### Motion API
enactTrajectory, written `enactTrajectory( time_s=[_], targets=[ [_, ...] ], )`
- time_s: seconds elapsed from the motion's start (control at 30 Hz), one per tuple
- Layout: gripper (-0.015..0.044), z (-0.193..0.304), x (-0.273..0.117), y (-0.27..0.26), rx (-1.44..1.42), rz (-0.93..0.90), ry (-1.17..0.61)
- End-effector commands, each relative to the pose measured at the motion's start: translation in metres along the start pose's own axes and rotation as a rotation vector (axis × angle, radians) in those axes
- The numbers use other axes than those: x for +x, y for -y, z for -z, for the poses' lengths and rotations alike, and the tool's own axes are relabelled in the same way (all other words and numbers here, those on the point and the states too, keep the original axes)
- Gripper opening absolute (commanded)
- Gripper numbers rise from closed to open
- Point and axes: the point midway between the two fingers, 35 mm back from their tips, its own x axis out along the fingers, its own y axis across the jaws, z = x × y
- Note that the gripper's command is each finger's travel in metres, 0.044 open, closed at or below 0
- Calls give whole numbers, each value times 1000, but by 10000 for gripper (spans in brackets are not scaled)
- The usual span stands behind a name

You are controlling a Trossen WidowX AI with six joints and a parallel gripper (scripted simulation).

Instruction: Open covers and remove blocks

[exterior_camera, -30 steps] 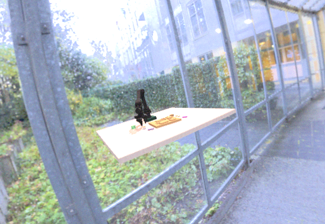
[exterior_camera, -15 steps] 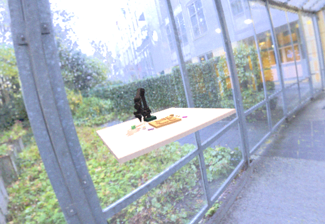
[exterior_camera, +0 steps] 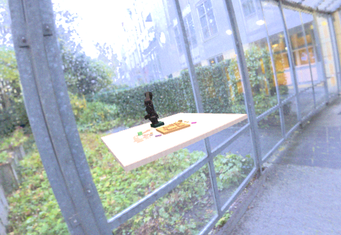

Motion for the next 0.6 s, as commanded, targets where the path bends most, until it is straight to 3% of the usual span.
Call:
enactTrajectory(
  time_s=[0.0, 0.07, 0.57],
  targets=[
    [46, 23, 2, -13, -351, 6, -3],
    [0, 34, 2, -18, -506, 4, -2],
    [0, 111, 0, -43, -1613, -7, -9]
  ],
)
